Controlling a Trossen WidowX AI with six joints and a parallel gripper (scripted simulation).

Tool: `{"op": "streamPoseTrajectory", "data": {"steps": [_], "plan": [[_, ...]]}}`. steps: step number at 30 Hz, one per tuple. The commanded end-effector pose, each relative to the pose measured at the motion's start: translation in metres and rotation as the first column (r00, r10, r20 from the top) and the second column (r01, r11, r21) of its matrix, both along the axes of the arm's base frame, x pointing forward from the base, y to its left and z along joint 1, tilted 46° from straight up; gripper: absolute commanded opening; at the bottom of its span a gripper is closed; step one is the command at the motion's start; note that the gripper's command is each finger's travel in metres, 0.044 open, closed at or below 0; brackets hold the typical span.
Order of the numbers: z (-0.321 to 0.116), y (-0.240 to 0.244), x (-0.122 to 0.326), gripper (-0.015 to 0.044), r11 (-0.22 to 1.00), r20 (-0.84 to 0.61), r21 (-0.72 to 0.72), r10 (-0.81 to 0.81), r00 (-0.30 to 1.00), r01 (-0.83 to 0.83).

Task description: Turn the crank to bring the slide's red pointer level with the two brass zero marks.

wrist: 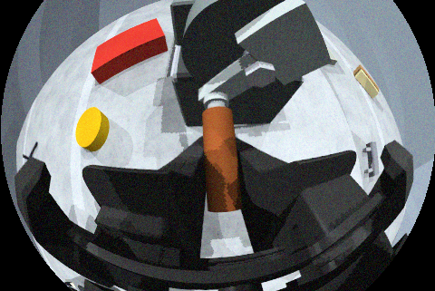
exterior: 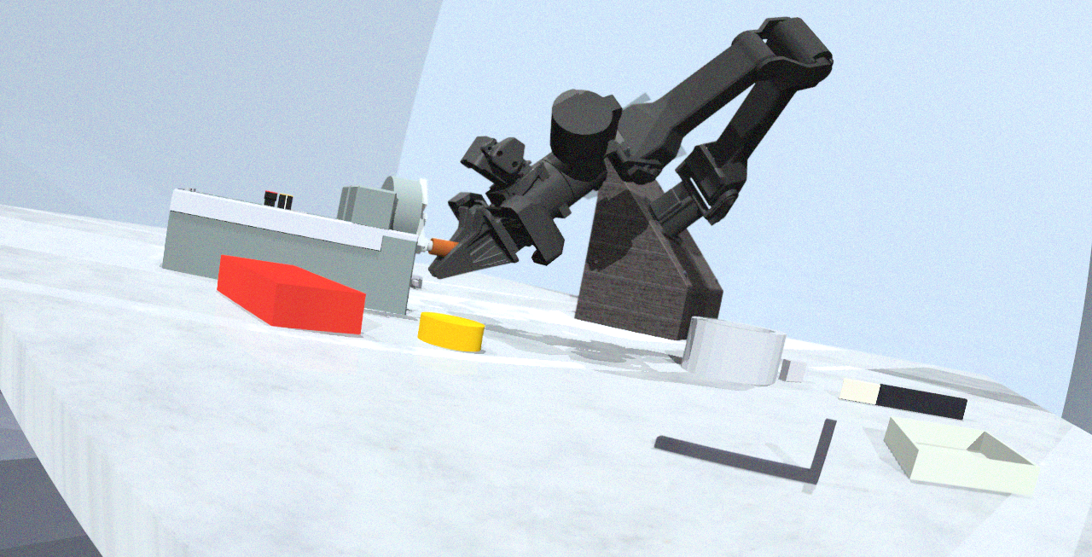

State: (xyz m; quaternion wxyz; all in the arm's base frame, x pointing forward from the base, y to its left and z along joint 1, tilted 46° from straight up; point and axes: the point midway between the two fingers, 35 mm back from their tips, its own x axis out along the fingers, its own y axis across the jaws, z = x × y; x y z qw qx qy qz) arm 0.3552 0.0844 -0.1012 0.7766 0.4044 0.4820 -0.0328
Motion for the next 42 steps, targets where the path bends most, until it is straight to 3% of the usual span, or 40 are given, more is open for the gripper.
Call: {"op": "streamPoseTrajectory", "data": {"steps": [1, 42], "plan": [[0.009, 0.001, 0.004, 0.0, 1.0, 0.016, 0.009, 0.001, 1.0, -0.001], [0.032, -0.042, 0.004, 0.0, 1.0, 0.017, 0.006, 0.001, 1.0, -0.001]]}}
